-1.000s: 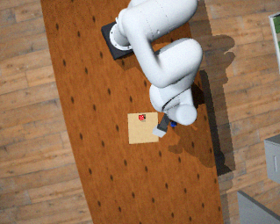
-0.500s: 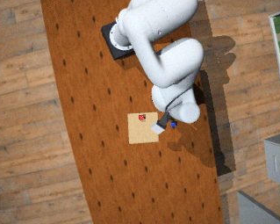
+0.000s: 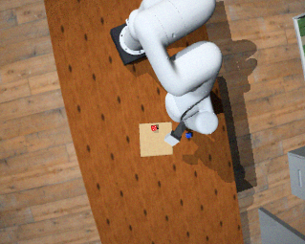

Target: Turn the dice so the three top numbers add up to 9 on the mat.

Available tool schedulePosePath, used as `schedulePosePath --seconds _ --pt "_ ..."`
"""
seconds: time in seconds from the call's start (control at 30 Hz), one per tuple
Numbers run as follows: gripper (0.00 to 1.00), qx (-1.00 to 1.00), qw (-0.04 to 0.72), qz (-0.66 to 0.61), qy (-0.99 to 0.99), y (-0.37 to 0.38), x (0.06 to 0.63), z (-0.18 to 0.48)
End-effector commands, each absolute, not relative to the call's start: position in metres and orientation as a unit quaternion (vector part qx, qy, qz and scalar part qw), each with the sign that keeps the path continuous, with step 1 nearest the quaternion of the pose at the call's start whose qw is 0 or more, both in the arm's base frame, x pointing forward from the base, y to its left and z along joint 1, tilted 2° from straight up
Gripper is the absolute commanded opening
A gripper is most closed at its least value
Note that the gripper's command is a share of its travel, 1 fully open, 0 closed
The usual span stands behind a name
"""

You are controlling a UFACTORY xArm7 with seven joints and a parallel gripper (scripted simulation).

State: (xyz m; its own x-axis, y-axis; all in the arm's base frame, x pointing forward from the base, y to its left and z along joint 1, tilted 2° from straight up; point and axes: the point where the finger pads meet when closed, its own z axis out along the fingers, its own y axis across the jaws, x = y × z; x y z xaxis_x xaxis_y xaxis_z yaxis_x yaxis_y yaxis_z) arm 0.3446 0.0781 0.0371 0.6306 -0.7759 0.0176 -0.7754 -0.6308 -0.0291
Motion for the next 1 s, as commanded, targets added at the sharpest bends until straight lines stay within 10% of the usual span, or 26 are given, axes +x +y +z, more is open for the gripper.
schedulePosePath --seconds 0.0,0.97 --pt "0.36 -0.903 0.010 -0.016 0.430 0.0783 0.3460 0.0381" --pt "0.36 -0.903 0.010 -0.016 0.430 0.0784 0.3464 0.0320"
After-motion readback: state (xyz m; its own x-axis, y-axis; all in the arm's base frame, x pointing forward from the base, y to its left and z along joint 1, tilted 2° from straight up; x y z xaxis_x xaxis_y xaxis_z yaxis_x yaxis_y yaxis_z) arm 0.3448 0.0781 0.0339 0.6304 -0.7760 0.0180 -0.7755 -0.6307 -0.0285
